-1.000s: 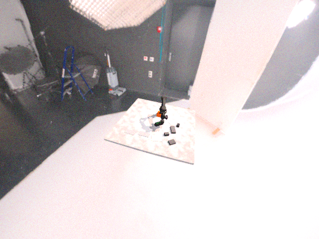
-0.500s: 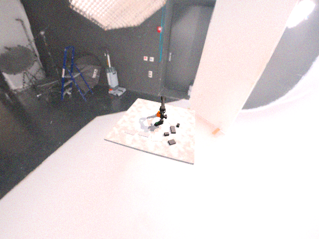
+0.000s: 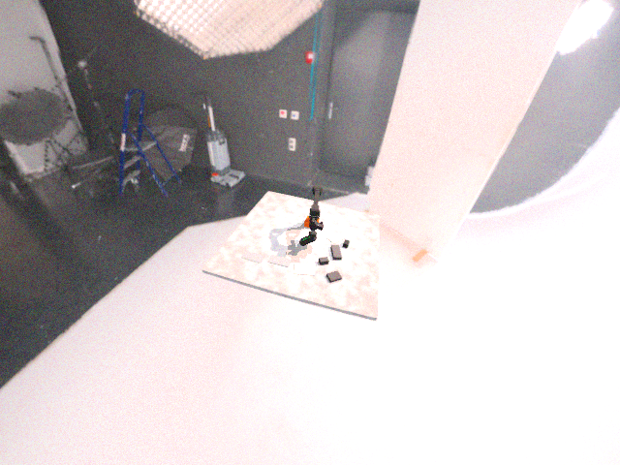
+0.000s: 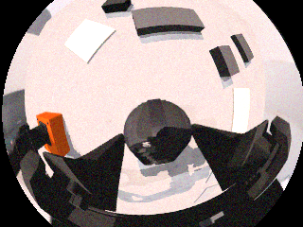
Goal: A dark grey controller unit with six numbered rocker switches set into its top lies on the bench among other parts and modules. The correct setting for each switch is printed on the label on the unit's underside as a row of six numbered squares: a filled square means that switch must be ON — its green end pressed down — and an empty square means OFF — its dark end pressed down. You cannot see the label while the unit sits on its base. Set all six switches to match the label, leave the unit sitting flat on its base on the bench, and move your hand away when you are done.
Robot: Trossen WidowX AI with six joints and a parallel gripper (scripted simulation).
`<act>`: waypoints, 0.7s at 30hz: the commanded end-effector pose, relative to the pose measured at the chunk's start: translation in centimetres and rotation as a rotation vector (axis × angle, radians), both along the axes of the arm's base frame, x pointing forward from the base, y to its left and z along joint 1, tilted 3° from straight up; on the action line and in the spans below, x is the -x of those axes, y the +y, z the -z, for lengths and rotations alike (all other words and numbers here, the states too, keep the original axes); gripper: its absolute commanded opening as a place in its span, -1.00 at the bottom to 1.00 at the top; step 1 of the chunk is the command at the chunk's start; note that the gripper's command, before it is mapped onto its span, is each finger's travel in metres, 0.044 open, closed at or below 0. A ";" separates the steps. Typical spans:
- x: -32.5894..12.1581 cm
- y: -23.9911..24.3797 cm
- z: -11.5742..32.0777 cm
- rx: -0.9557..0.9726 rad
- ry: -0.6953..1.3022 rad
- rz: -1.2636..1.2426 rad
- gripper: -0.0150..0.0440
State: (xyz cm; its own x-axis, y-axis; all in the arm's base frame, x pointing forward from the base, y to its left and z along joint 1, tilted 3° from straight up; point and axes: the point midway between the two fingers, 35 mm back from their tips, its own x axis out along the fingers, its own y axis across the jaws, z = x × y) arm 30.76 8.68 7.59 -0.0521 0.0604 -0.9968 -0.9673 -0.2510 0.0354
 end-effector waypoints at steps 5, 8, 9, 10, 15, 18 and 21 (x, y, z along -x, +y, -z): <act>-0.4 -0.7 -0.6 -0.011 -0.006 0.003 0.65; -0.5 -1.0 -0.7 -0.017 -0.005 0.004 0.65; -0.5 -1.0 -0.7 -0.019 -0.004 0.004 0.65; -0.5 -1.1 -0.7 -0.021 -0.004 0.004 0.65; -0.6 -1.5 -0.9 -0.030 -0.001 0.004 0.65; -0.7 -1.7 -1.0 -0.036 0.000 0.004 0.65; -0.8 -1.9 -1.1 -0.042 0.002 0.005 0.65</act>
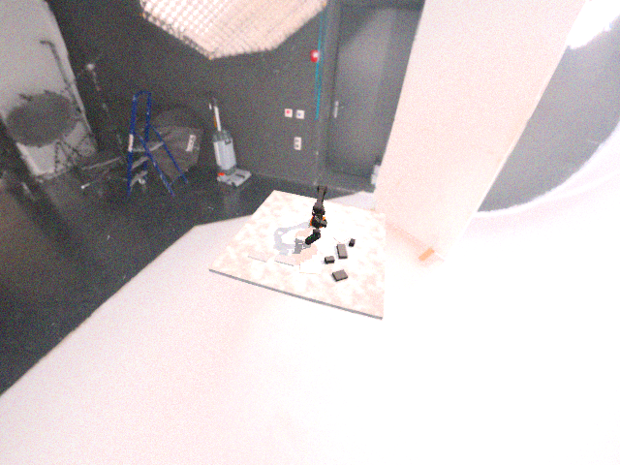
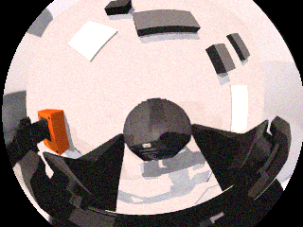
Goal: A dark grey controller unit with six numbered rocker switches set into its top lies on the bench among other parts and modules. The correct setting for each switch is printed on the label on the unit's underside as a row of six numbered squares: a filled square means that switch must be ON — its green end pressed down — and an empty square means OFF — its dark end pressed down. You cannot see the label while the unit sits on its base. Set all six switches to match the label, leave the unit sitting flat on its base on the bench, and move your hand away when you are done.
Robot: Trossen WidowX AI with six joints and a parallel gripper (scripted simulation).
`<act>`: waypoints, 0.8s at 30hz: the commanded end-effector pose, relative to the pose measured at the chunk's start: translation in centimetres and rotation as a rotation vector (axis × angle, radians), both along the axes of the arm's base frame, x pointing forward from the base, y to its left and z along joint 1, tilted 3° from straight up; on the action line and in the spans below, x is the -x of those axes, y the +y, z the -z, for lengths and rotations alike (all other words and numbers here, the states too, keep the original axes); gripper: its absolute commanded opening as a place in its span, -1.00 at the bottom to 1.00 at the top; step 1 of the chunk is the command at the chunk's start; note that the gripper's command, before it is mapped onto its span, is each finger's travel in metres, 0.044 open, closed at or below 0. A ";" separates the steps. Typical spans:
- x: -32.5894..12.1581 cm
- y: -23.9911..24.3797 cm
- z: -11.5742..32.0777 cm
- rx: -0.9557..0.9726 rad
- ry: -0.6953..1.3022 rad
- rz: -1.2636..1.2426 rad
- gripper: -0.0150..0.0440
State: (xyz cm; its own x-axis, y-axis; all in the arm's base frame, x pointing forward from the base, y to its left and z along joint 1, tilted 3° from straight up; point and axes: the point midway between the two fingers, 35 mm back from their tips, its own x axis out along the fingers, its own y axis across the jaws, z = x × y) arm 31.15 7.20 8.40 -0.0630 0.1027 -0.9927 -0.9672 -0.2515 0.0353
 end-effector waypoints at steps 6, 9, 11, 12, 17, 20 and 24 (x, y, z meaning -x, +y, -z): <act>-0.5 -0.9 -0.5 -0.011 -0.006 0.004 0.65; -0.6 -1.2 -0.6 -0.017 -0.005 0.004 0.65; -0.6 -1.3 -0.6 -0.020 -0.004 0.004 0.65; -0.6 -1.4 -0.6 -0.022 -0.003 0.004 0.65; -0.7 -1.8 -0.8 -0.032 -0.001 0.005 0.65; -0.8 -2.0 -0.8 -0.038 0.001 0.005 0.65; -0.9 -2.4 -0.9 -0.045 0.003 0.005 0.65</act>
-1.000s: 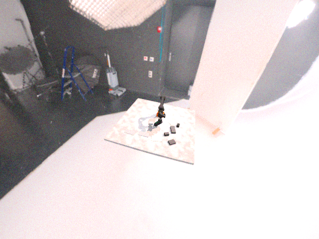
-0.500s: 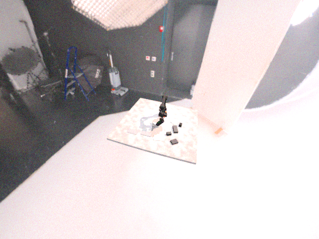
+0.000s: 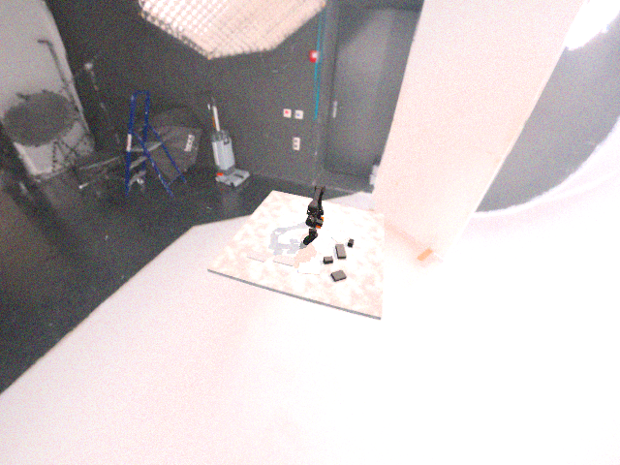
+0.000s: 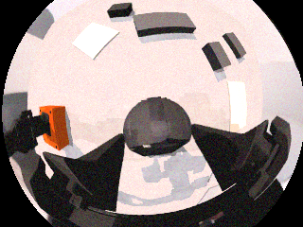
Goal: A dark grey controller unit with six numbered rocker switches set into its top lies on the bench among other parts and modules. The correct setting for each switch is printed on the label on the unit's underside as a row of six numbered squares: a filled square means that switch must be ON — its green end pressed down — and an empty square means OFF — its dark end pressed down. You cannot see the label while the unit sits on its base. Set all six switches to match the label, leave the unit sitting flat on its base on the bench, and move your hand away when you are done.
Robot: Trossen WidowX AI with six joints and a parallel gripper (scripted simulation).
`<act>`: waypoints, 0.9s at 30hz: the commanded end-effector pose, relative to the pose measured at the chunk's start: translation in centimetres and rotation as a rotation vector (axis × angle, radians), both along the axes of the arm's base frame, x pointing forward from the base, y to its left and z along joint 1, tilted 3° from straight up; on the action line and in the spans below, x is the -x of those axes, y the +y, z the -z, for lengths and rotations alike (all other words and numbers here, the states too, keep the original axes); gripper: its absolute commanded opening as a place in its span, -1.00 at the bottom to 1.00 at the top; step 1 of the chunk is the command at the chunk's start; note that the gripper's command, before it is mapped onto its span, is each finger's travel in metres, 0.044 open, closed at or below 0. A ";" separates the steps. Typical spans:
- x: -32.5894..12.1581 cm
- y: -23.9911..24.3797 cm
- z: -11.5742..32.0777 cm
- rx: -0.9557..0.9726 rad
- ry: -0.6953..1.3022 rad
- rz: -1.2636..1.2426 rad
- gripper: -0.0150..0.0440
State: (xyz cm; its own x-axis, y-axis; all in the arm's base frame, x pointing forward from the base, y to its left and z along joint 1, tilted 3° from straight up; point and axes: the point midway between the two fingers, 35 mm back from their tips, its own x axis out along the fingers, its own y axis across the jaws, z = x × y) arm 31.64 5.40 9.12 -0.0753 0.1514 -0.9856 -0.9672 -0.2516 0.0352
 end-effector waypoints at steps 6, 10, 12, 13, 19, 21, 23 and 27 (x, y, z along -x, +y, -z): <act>-0.5 -1.0 -0.3 -0.008 -0.007 0.004 0.65; -0.6 -1.4 -0.4 -0.016 -0.005 0.004 0.65; -0.6 -1.5 -0.5 -0.020 -0.004 0.005 0.65; -0.7 -1.6 -0.5 -0.022 -0.003 0.005 0.65; -0.8 -2.1 -0.6 -0.034 0.000 0.005 0.65; -0.8 -2.3 -0.6 -0.038 0.001 0.005 0.65; -0.9 -2.4 -0.6 -0.042 0.002 0.005 0.65; -1.0 -2.8 -0.7 -0.051 0.004 0.006 0.65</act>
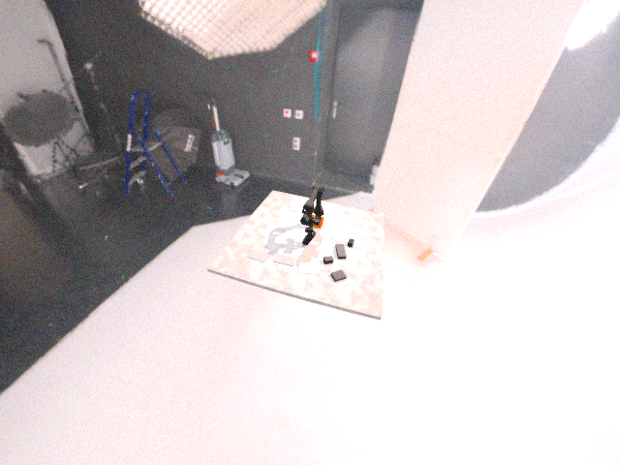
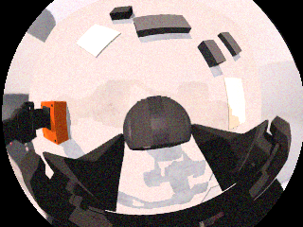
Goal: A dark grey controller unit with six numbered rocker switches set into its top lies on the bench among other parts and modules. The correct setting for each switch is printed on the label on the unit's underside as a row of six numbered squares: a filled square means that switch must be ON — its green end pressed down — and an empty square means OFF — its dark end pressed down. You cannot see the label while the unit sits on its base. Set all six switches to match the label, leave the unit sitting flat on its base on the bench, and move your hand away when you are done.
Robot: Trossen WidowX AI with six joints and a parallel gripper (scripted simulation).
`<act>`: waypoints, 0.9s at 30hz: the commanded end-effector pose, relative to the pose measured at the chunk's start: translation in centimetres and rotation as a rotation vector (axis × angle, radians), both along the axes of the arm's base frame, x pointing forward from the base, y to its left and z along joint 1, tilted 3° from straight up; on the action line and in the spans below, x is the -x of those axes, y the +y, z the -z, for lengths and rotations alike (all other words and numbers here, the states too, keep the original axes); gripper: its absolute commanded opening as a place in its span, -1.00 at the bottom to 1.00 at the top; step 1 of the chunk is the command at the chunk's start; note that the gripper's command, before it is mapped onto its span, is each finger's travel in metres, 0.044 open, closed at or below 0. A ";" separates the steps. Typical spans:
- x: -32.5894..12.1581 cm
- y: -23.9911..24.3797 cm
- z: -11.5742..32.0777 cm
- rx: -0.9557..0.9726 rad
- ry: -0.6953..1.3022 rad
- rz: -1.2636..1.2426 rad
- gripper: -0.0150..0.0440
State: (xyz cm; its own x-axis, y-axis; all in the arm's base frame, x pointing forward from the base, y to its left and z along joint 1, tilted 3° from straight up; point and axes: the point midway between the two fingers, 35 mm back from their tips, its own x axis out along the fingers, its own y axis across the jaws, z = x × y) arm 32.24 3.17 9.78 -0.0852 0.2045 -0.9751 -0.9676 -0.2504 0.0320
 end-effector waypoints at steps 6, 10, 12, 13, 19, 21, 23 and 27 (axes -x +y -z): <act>-0.5 -1.1 -0.1 -0.009 -0.003 0.003 0.65; -0.6 -1.4 -0.2 -0.017 -0.001 0.003 0.65; -0.6 -1.6 -0.2 -0.021 0.000 0.003 0.65; -0.6 -1.6 -0.2 -0.023 0.001 0.003 0.65; -0.8 -2.2 -0.2 -0.035 0.004 0.004 0.65; -0.8 -2.3 -0.3 -0.036 0.004 0.004 0.65; -0.9 -2.5 -0.3 -0.032 0.003 0.004 0.65; -0.9 -2.8 -0.3 -0.025 0.001 0.004 0.65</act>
State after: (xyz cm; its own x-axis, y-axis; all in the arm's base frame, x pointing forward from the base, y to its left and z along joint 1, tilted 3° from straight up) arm 32.85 0.98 10.16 -0.0919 0.2459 -0.9649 -0.9683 -0.2480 0.0291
